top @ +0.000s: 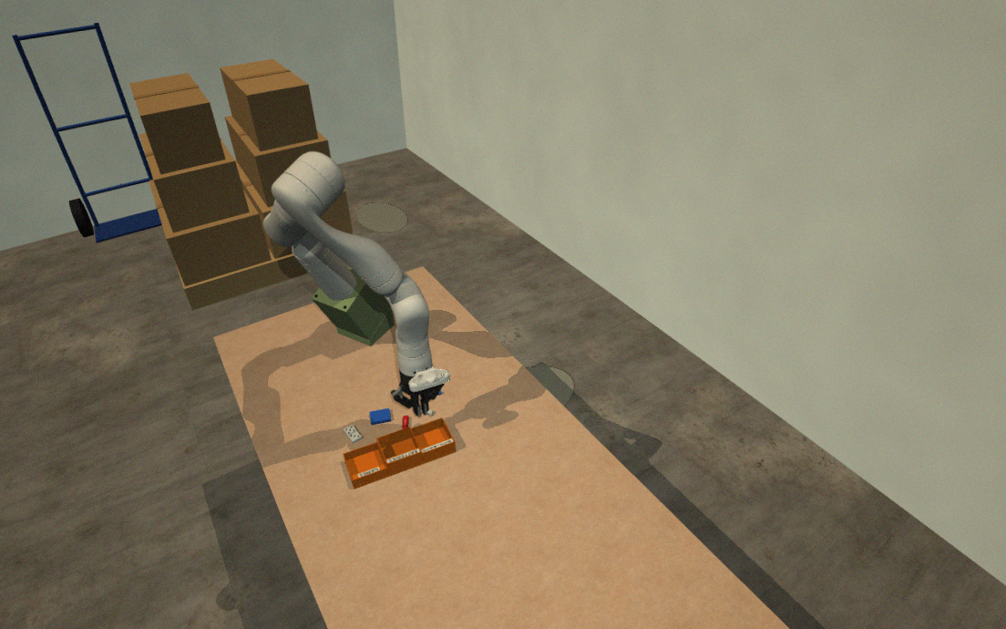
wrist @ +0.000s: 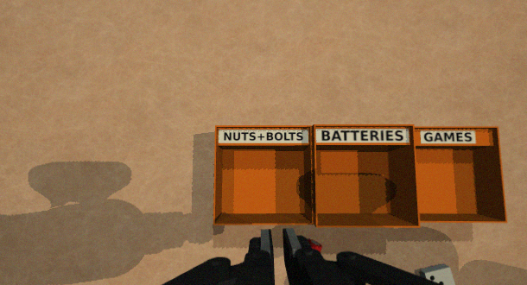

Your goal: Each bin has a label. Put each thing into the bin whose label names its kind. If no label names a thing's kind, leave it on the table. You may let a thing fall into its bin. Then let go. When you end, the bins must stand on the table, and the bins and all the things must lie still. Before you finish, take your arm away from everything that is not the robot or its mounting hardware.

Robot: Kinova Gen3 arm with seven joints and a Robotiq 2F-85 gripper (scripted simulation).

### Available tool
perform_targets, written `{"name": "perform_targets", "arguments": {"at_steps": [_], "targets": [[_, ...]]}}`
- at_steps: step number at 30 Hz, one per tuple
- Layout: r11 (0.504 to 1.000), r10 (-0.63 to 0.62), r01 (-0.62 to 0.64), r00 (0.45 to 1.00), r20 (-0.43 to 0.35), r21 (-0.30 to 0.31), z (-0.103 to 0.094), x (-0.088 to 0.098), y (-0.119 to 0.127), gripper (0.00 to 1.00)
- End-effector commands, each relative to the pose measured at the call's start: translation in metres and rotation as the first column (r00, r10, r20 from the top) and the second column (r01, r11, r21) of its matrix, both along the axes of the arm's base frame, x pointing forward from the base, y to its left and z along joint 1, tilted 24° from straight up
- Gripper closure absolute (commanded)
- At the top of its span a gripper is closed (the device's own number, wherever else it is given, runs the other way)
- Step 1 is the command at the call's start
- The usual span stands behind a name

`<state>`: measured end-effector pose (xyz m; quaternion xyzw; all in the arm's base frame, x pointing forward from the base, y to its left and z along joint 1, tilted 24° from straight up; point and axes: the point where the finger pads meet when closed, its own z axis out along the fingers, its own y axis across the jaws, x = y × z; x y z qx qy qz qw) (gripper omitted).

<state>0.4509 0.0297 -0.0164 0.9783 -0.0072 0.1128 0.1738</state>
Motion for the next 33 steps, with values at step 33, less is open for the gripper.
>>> {"name": "perform_targets", "arguments": {"at_steps": [33], "targets": [[0.996, 0.092, -0.092, 0.995, -0.034, -0.020, 0.108, -0.031, 0.028, 0.59]]}}
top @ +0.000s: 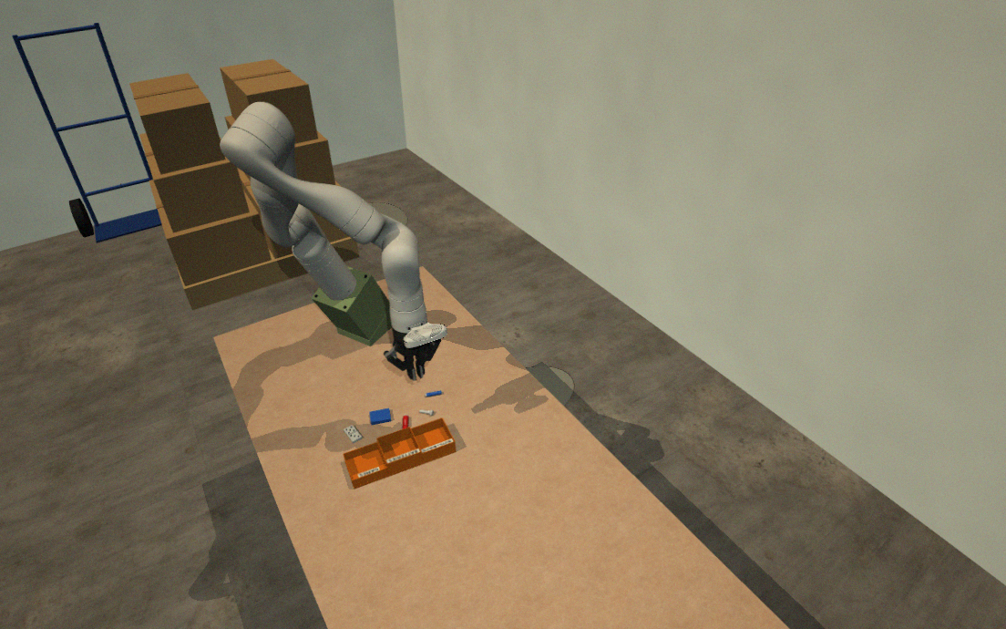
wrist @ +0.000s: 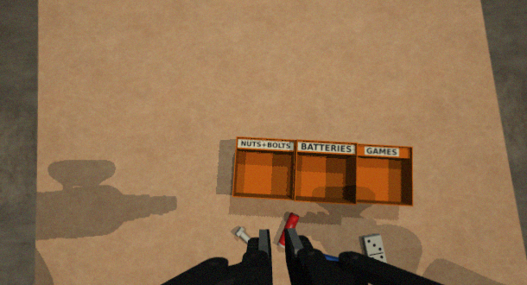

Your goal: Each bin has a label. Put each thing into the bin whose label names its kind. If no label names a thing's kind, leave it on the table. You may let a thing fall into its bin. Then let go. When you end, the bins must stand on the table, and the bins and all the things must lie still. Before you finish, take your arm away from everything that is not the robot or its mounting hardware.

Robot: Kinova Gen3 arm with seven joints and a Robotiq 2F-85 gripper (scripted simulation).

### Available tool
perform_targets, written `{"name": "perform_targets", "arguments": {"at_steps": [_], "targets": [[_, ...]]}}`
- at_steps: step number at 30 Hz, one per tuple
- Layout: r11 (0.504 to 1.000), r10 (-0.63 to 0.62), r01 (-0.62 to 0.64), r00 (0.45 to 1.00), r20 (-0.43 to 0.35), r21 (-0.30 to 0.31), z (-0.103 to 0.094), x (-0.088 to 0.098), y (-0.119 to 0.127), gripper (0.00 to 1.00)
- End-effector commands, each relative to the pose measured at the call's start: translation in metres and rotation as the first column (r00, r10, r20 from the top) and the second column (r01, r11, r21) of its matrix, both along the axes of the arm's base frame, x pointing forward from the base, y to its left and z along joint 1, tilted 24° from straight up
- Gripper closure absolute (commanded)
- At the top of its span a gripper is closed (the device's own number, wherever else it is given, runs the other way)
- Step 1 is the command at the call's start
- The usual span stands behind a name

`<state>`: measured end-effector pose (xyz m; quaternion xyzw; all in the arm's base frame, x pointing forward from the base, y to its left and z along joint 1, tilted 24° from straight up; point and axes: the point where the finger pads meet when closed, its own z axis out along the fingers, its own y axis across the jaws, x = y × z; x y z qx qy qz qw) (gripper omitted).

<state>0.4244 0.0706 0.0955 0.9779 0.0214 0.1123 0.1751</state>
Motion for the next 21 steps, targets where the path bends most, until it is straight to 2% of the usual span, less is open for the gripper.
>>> {"name": "perform_targets", "arguments": {"at_steps": [1, 3, 4, 18, 20, 21], "targets": [[0.996, 0.082, -0.083, 0.996, -0.040, -0.022, -0.007, -0.007, -0.020, 0.59], [0.996, 0.082, -0.083, 0.996, -0.040, -0.022, -0.007, -0.007, -0.020, 0.59], [0.992, 0.121, -0.123, 0.991, -0.055, -0.030, -0.010, -0.009, -0.027, 0.59], [0.992, 0.121, -0.123, 0.991, -0.056, -0.030, -0.054, -0.040, -0.131, 0.59], [0.992, 0.121, -0.123, 0.991, -0.056, -0.030, -0.054, -0.040, -0.131, 0.59], [0.992, 0.121, -0.123, 0.991, -0.056, -0.031, -0.057, -0.042, -0.139, 0.59]]}}
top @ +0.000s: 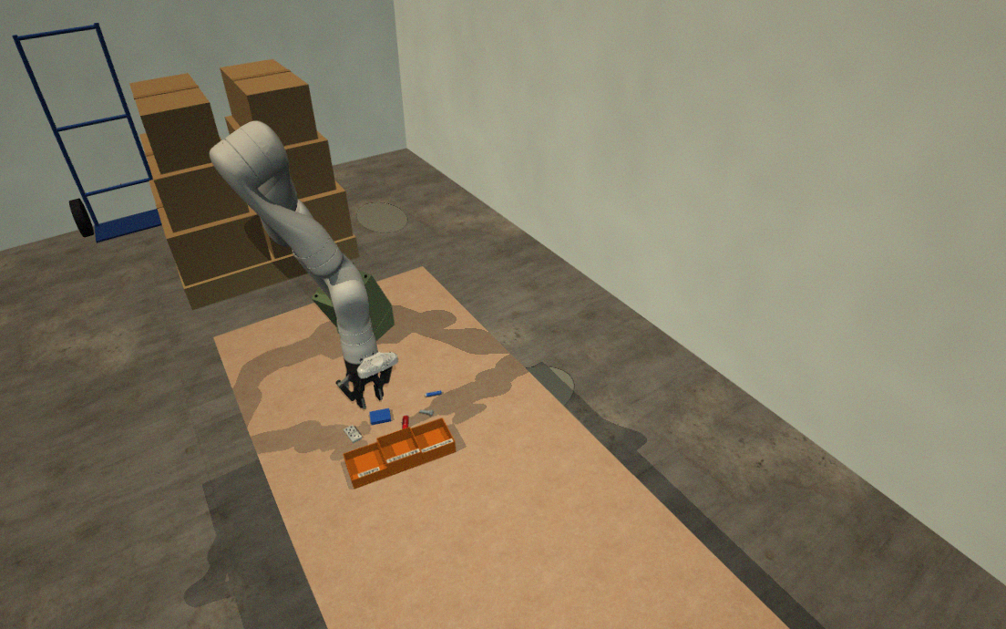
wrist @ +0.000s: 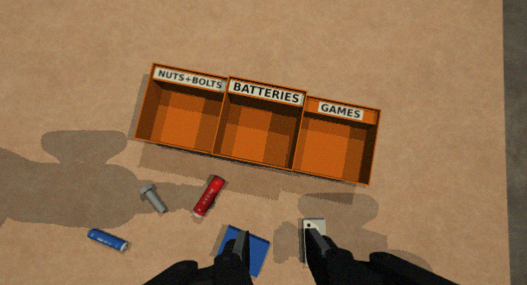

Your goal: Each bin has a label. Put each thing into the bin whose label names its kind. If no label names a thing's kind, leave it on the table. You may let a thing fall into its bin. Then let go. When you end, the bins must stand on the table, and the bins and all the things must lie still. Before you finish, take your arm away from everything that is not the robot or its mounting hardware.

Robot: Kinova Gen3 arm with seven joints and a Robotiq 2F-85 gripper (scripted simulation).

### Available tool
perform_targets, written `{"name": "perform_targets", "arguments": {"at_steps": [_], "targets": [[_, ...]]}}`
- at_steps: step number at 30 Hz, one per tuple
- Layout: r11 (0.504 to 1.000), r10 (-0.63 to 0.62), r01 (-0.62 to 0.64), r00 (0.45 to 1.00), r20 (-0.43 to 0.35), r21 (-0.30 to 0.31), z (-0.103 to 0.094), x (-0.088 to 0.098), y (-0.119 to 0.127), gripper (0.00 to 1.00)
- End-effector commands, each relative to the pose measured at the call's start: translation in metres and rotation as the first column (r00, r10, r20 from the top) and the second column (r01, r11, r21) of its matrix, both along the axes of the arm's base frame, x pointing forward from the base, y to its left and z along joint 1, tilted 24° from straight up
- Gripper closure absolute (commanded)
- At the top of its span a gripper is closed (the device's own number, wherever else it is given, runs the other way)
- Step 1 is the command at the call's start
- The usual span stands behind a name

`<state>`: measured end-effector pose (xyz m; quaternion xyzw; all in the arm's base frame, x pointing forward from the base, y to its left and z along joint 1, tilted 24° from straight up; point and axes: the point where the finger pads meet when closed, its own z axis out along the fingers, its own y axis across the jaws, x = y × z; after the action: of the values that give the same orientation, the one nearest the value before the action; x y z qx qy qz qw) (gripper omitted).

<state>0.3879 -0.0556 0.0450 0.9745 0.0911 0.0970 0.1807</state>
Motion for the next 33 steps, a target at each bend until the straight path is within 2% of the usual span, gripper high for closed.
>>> {"name": "perform_targets", "arguments": {"at_steps": [1, 8, 33], "targets": [[1.000, -0.008, 0.008, 1.000, 0.000, -0.006, -0.010, -0.008, -0.020, 0.59], [1.000, -0.008, 0.008, 1.000, 0.000, -0.006, -0.031, -0.024, -0.071, 0.59], [1.000, -0.008, 0.008, 1.000, 0.000, -0.006, -0.031, -0.024, -0.071, 0.59]]}}
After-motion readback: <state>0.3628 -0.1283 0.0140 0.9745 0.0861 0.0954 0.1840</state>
